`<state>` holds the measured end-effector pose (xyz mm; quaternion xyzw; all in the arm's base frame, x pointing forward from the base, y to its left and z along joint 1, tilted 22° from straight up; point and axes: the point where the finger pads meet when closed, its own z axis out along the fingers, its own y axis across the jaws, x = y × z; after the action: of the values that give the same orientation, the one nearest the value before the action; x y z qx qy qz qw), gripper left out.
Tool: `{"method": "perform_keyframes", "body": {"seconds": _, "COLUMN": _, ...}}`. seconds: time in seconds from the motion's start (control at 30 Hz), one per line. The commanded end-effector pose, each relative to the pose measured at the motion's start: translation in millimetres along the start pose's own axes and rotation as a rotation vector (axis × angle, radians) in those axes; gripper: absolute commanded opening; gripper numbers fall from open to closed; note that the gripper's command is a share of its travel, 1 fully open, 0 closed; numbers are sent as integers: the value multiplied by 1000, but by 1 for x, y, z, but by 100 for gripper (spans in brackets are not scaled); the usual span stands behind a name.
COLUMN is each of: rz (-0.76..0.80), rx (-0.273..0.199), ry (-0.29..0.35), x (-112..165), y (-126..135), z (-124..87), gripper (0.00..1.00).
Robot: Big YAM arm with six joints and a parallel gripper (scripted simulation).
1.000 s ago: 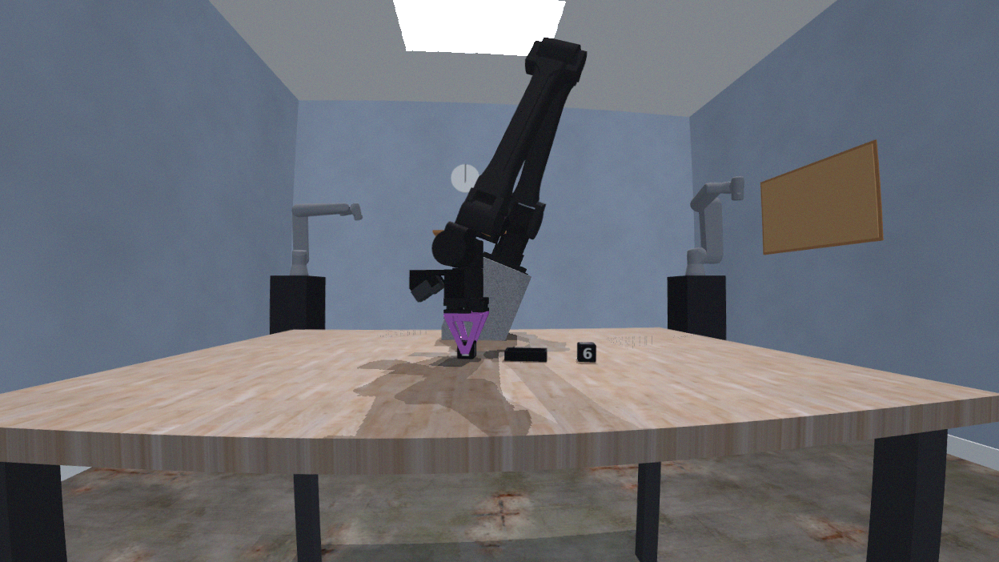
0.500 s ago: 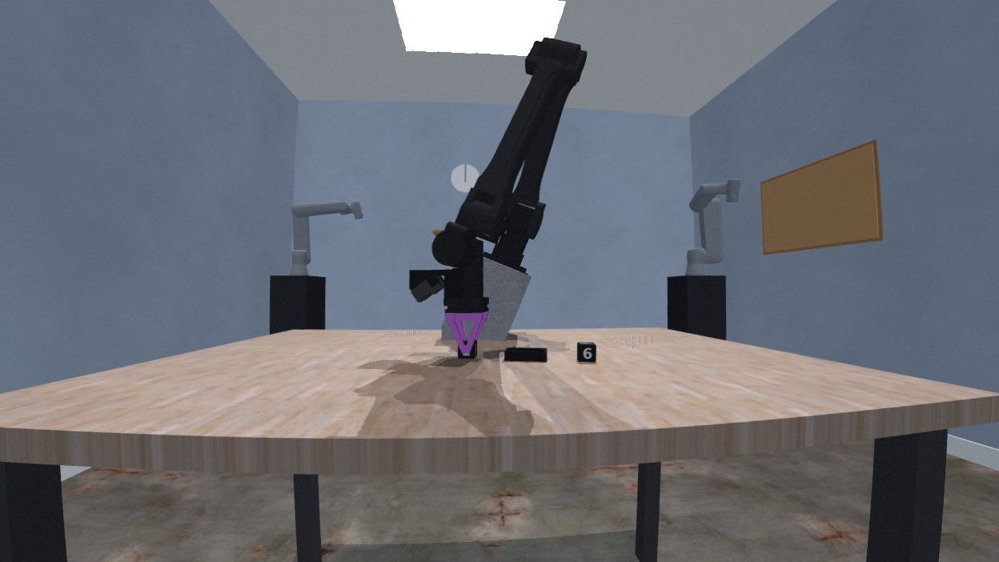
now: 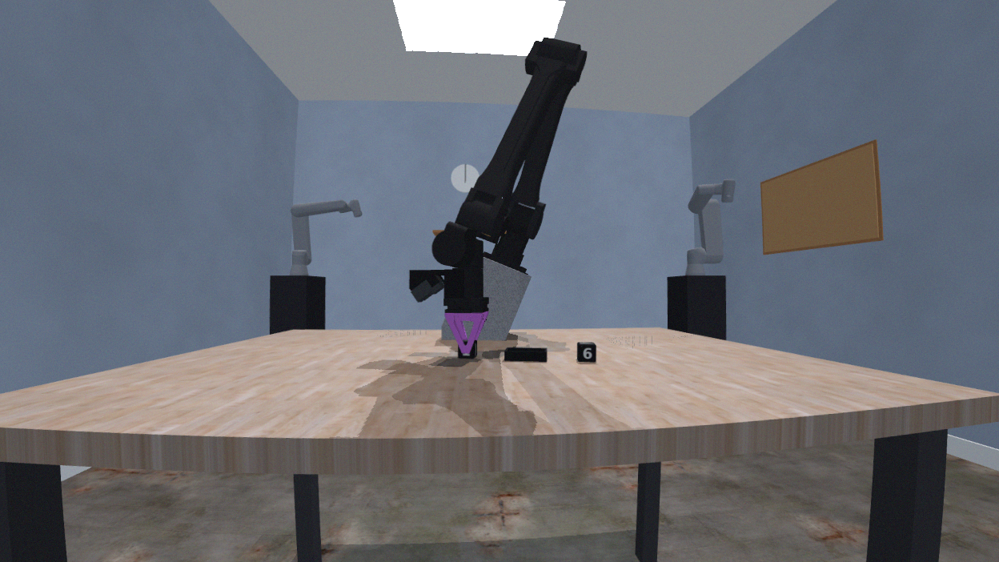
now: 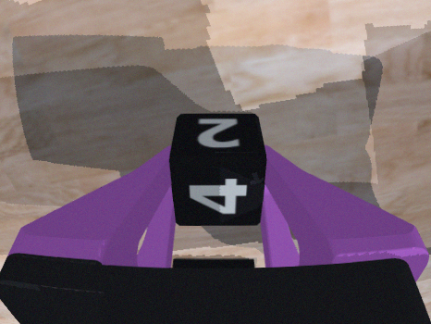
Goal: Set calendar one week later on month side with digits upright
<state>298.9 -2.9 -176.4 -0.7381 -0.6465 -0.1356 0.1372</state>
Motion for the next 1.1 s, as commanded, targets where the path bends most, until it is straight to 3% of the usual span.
{"method": "perform_keyframes", "body": {"seconds": 0.0, "rz": -1, "rx": -17, "ry": -2, "x": 2, "y": 12, "z": -2, "gripper": 26}}
{"method": "perform_keyframes", "body": {"seconds": 0.3, "rz": -1, "rx": -18, "ry": -2, "x": 2, "y": 12, "z": -2, "gripper": 26}}
{"method": "perform_keyframes", "body": {"seconds": 0.47, "rz": 1, "rx": -24, "ry": -3, "x": -3, "y": 9, "z": -19, "gripper": 26}}
{"method": "perform_keyframes", "body": {"seconds": 0.7, "rz": 3, "rx": -18, "ry": -5, "x": -3, "y": 4, "z": -64, "gripper": 26}}
{"method": "perform_keyframes", "body": {"seconds": 0.77, "rz": 3, "rx": -18, "ry": -5, "x": -3, "y": 4, "z": -64, "gripper": 26}}
{"method": "perform_keyframes", "body": {"seconds": 0.93, "rz": -10, "rx": -51, "ry": -13, "x": -5, "y": 23, "z": -104, "gripper": 26}}
{"method": "perform_keyframes", "body": {"seconds": 1.07, "rz": -14, "rx": -51, "ry": -13, "x": -4, "y": 24, "z": -115, "gripper": 26}}
